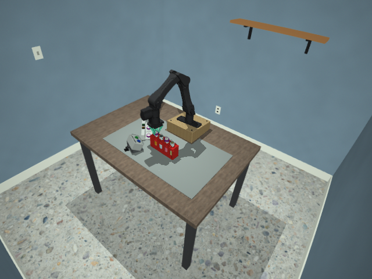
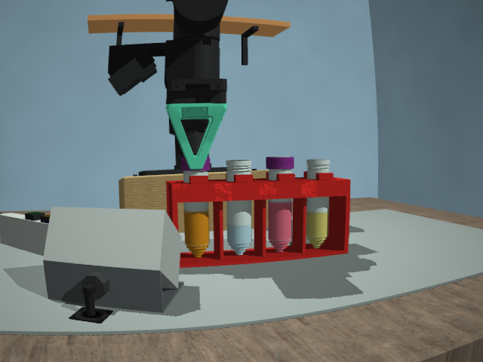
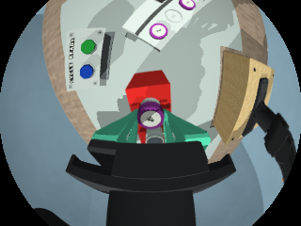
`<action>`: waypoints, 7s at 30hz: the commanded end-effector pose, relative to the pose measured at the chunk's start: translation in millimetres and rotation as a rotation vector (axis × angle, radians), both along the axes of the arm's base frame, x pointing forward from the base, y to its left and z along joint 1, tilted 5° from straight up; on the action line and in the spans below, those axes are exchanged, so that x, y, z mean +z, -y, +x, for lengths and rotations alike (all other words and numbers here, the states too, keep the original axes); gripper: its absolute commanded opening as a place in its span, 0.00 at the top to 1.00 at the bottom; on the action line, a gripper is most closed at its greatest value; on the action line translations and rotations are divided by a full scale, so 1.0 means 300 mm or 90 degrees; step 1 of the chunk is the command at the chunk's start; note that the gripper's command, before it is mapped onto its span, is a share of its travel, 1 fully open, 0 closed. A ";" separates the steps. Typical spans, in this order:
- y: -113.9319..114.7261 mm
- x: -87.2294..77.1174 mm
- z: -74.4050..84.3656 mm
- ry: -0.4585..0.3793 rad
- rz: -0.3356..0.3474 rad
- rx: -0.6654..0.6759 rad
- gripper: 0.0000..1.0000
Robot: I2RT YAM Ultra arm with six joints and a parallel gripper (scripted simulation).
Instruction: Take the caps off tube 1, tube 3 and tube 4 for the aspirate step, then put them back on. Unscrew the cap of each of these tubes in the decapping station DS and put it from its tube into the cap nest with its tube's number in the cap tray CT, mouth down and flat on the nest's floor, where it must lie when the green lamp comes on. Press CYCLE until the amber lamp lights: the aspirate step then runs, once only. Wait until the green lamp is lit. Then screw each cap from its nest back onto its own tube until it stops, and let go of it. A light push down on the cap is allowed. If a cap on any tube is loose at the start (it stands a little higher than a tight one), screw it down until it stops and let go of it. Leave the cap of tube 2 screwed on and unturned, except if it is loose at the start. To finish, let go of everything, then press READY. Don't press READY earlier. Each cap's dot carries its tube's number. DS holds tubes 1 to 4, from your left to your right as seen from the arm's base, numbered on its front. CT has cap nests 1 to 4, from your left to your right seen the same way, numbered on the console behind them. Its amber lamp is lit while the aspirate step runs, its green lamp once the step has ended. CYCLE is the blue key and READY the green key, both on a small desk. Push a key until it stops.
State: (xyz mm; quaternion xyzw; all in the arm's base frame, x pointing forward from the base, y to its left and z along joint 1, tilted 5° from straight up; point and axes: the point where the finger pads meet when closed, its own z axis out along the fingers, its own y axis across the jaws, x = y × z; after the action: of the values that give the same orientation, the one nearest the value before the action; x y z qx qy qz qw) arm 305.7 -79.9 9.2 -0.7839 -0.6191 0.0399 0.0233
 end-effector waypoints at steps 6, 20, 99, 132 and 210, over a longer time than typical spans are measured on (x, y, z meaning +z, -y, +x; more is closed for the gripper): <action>0.002 0.016 0.019 0.010 0.011 0.177 1.00; 0.002 0.017 0.019 0.003 0.045 0.590 1.00; 0.002 0.029 0.021 -0.022 0.136 1.685 0.51; 0.001 0.042 0.021 -0.006 0.078 0.995 1.00; 0.724 0.217 -0.513 -0.003 0.043 0.604 1.00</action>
State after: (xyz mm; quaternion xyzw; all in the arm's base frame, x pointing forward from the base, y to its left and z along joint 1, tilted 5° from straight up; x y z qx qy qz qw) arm 148.3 -293.3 68.3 -0.4200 -0.9064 0.0219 0.0392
